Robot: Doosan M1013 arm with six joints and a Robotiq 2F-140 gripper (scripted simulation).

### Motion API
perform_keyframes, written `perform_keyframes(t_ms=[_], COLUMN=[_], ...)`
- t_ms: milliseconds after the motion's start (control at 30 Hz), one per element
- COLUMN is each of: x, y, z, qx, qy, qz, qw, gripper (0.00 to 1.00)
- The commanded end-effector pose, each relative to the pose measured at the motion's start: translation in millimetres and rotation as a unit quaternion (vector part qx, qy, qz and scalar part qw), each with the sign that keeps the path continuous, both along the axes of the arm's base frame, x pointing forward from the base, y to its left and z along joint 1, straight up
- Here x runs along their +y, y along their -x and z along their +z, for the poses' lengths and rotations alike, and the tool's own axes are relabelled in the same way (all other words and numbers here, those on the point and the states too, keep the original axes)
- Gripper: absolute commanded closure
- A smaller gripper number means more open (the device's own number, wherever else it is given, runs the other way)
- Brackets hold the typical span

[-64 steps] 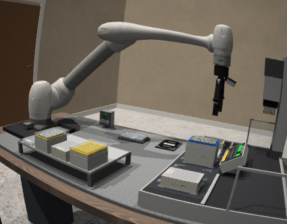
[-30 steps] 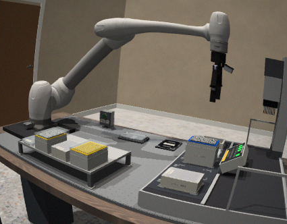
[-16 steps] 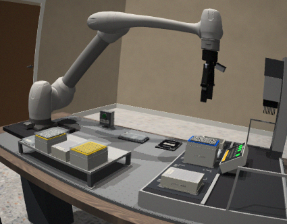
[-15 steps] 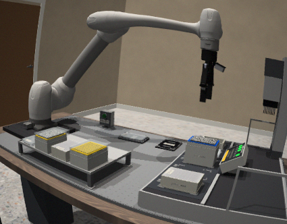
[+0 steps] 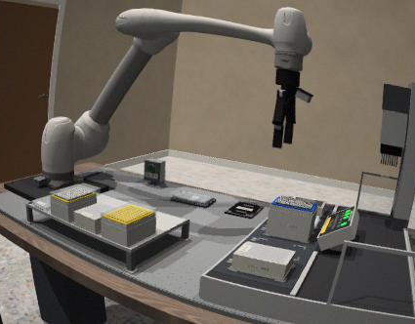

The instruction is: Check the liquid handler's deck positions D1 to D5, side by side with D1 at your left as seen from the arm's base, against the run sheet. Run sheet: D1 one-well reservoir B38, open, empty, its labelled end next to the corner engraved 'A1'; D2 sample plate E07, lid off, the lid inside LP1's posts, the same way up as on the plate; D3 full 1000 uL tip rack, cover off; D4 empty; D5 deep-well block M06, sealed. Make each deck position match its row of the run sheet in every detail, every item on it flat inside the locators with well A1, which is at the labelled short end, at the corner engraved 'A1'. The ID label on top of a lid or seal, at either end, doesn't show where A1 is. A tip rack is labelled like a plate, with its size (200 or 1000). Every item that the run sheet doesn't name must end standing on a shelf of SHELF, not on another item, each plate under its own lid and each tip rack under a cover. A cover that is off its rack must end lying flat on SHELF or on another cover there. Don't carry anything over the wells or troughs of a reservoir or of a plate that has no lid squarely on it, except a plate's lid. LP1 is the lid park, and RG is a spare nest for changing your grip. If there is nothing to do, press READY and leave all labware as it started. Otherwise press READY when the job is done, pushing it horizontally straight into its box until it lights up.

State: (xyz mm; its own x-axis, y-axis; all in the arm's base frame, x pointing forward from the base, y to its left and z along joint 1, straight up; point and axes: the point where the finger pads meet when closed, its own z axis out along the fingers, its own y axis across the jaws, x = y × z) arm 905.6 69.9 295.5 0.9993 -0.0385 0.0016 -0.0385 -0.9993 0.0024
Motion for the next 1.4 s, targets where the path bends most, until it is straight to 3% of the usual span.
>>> perform_keyframes(t_ms=[0,833,1067,1100,1367], x=[-17,-110,-114,-114,-113], y=[10,76,79,79,78], z=[0.4,0.2,-1.3,-1.6,-0.9], qx=[-0.002,-0.002,-0.001,-0.001,-0.001], qy=[-0.001,-0.001,-0.001,-0.001,-0.001], qz=[0.001,0.001,0.001,0.011,0.091], qw=[1.000,1.000,1.000,1.000,0.996], gripper=[0.21,0.21,0.21,0.90,0.90])
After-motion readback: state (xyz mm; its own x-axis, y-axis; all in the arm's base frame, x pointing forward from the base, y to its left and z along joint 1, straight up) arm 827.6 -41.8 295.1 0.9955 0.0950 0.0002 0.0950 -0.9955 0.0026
